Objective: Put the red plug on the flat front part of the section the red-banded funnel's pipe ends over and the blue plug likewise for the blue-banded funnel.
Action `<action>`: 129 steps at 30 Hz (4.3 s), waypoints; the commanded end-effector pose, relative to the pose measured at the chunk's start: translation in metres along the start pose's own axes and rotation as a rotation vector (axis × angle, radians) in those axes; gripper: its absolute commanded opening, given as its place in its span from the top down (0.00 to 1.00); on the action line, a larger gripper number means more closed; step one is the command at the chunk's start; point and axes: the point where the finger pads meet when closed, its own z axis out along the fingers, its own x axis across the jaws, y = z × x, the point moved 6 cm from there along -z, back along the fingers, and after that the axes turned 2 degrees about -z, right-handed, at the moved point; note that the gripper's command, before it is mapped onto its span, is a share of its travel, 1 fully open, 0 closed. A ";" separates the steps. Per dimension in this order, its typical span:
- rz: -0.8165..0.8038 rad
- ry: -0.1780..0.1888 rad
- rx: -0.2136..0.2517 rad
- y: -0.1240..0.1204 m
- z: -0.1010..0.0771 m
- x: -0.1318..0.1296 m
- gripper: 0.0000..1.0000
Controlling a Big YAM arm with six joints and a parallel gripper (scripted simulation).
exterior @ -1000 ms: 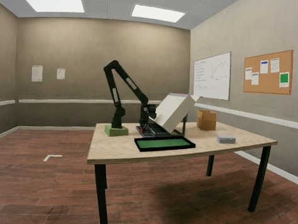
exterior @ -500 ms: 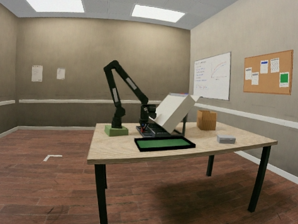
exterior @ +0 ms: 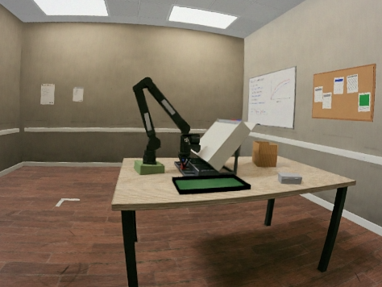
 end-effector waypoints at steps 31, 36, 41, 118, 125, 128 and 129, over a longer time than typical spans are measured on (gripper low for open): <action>-0.003 -0.003 -0.022 0.003 -0.130 -0.001 0.41; -0.003 -0.003 -0.022 0.003 -0.131 -0.001 0.41; -0.003 -0.003 -0.022 0.004 -0.131 -0.002 0.41; -0.003 -0.003 -0.023 0.014 -0.143 -0.005 0.41; -0.003 0.001 0.031 0.003 -0.129 -0.001 0.13; -0.003 0.001 0.031 0.003 -0.129 -0.001 0.13; -0.003 0.001 0.031 0.003 -0.129 -0.001 0.13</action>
